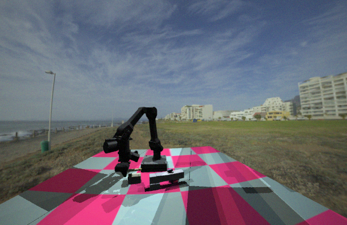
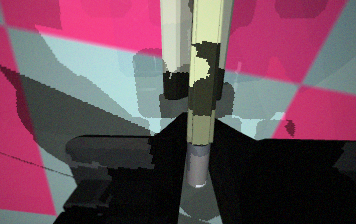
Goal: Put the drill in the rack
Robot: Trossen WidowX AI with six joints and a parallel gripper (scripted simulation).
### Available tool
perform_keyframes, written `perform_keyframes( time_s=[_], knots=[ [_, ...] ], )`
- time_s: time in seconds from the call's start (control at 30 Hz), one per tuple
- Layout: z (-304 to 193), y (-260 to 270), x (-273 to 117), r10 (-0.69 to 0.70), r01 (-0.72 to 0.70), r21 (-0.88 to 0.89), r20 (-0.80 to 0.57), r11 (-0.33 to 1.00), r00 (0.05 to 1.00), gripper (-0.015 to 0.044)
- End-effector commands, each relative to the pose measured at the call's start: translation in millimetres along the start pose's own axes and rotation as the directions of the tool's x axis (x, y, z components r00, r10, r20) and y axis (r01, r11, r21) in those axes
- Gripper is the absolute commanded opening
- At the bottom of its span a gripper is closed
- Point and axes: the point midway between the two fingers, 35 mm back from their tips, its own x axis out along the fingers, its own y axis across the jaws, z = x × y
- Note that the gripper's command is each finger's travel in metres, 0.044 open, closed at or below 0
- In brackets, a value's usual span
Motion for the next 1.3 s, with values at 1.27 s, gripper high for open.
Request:
perform_keyframes(
  time_s=[1.27],
  knots=[
    [-1, 2, 32, 0.003, -0.003, 0.001, -0.007, 1.0, 1.0, 0.0053]
  ],
)
